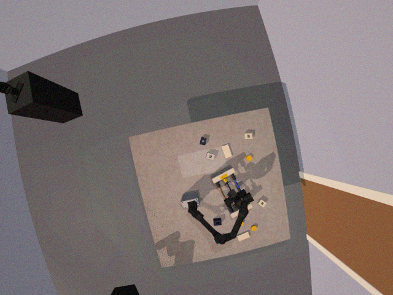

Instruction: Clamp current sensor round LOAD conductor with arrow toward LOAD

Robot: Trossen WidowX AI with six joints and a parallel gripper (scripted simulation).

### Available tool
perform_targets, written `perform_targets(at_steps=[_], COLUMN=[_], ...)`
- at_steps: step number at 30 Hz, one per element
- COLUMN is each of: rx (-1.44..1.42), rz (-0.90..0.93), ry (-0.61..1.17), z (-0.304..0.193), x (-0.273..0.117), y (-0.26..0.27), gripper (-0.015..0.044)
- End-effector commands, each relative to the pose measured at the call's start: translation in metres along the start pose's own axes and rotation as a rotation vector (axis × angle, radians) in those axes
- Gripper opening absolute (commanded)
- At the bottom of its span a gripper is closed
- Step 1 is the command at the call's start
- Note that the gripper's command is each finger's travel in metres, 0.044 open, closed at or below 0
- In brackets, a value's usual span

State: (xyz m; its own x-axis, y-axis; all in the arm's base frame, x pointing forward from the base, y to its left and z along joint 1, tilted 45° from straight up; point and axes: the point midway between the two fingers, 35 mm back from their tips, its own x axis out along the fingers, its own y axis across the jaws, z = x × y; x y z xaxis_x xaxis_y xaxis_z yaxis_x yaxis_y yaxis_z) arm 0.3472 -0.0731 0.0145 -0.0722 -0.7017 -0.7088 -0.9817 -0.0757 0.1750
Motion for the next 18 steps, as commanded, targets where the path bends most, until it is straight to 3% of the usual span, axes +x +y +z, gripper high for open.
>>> perform_targets(at_steps=[1, 10, 12, 18], rx=[0.001, 0.001, 0.002, -0.002], rz=[0.0, 0.0, 0.0, 0.0], ry=[0.0, 0.0, 0.0, 0.0], z=[-0.0002, -0.0002, -0.0002, 0.0002], x=[0.0003, 0.0003, -0.0005, -0.0007], y=[0.0001, 0.0001, 0.0001, 0.0003], gripper=[0.0098, 0.0038, 0.0, 0.0])
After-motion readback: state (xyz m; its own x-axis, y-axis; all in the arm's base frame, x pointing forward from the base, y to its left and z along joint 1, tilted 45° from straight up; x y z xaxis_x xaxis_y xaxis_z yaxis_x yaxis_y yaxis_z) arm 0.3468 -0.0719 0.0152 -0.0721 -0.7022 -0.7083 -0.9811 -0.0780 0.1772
